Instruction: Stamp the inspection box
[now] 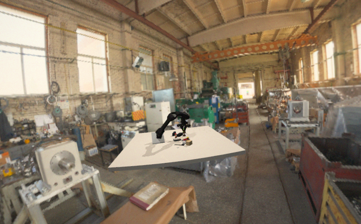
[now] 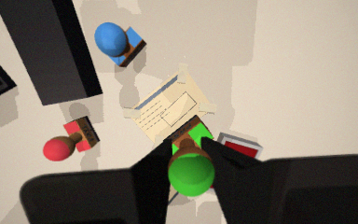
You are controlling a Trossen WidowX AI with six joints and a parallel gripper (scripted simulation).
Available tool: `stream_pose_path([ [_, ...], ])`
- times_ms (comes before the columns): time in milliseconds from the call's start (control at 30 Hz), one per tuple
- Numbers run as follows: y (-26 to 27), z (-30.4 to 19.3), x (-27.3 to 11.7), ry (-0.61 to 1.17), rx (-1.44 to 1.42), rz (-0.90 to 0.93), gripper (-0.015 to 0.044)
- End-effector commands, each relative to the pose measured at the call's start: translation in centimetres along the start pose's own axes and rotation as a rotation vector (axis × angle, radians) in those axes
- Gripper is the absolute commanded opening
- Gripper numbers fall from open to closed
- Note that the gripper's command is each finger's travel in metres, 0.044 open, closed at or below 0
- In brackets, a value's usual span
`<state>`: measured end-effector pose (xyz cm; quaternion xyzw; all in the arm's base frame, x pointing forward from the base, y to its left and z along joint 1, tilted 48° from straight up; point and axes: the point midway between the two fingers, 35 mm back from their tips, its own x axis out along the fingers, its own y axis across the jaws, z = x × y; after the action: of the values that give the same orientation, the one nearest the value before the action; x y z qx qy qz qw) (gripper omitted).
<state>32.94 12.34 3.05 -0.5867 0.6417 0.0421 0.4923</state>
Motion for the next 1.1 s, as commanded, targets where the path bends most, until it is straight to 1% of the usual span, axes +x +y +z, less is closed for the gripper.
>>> stream_pose_path([
  [0, 0.5, 0.6, 0.0, -0.004, -0.061, 0.002, 0.0],
  [1067, 0.4, 0.8, 2.0, -0.01, -0.062, 0.005, 0.0],
])
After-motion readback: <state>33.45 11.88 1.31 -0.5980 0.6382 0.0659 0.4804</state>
